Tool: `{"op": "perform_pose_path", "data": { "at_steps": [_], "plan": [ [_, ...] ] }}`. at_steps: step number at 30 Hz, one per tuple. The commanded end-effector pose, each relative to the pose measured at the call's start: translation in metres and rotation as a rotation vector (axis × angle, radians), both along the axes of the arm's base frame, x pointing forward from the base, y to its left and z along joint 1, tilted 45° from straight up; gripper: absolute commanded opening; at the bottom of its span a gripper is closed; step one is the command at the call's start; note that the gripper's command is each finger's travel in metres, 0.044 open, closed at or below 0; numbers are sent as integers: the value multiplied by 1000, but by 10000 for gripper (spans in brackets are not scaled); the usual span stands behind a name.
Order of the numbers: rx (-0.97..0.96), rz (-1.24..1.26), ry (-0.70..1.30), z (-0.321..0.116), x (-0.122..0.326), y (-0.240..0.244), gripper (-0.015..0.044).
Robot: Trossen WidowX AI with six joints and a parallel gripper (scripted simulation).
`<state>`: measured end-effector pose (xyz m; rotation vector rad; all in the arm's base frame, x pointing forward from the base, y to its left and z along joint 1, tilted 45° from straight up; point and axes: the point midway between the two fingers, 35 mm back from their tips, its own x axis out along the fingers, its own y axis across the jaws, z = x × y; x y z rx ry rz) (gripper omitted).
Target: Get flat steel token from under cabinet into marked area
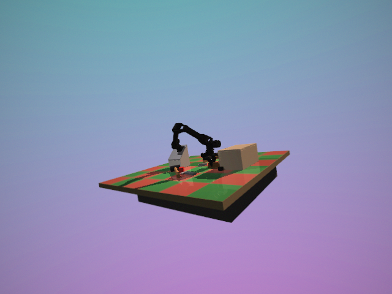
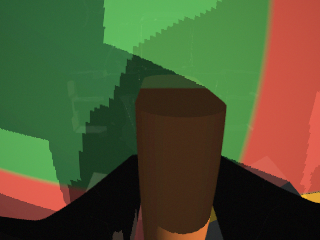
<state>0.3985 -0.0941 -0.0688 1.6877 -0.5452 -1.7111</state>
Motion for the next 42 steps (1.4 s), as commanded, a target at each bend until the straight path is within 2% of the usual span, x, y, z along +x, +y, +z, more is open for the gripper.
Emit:
{"op": "perform_pose_path", "data": {
  "at_steps": [1,42],
  "plan": [
    [0,2,11,-1,-7,-1,0],
    [0,2,14,4,-45,-9,0]
  ]
}}
